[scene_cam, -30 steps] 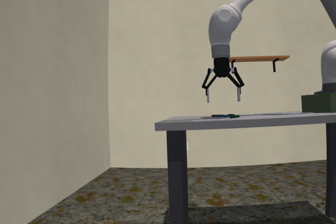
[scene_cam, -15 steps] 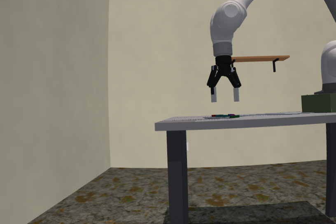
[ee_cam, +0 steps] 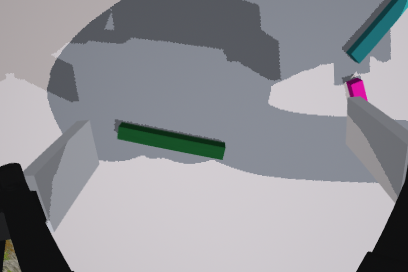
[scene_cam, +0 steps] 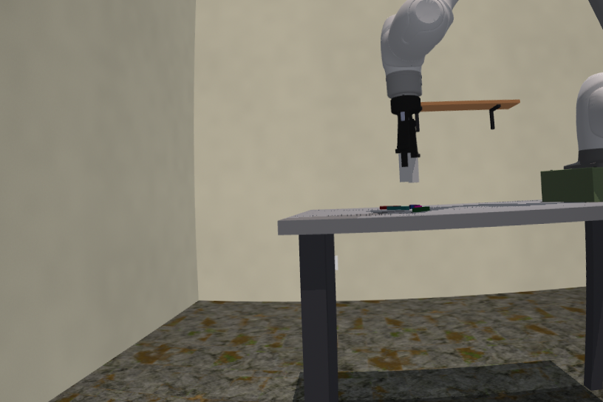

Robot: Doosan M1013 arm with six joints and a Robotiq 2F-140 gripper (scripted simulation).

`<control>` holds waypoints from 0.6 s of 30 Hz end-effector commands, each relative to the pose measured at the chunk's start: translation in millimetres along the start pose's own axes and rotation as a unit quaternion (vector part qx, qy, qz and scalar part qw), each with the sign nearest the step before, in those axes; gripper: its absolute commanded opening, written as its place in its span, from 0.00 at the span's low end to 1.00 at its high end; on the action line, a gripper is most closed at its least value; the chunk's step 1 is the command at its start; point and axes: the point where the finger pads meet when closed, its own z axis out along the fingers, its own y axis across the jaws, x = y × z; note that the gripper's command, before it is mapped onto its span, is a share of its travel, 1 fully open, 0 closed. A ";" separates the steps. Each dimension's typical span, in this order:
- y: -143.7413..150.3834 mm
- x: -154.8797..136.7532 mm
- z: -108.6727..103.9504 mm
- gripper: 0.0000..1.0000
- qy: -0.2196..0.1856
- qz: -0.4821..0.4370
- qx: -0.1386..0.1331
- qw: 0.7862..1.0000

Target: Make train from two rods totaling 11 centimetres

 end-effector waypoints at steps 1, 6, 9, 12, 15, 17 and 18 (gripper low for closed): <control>-8.6 -6.3 0.1 1.00 -0.001 -0.076 0.008 0.997; -14.5 -9.7 0.1 1.00 -0.001 -0.133 0.008 0.991; -15.1 -10.0 0.1 1.00 -0.001 -0.138 0.008 0.990; -16.0 -10.6 0.0 1.00 -0.001 -0.147 0.008 0.989; -16.2 -10.6 0.0 1.00 -0.001 -0.149 0.008 0.989; -16.2 -10.6 0.0 1.00 -0.001 -0.149 0.008 0.989; -16.2 -10.6 0.0 1.00 -0.001 -0.149 0.008 0.989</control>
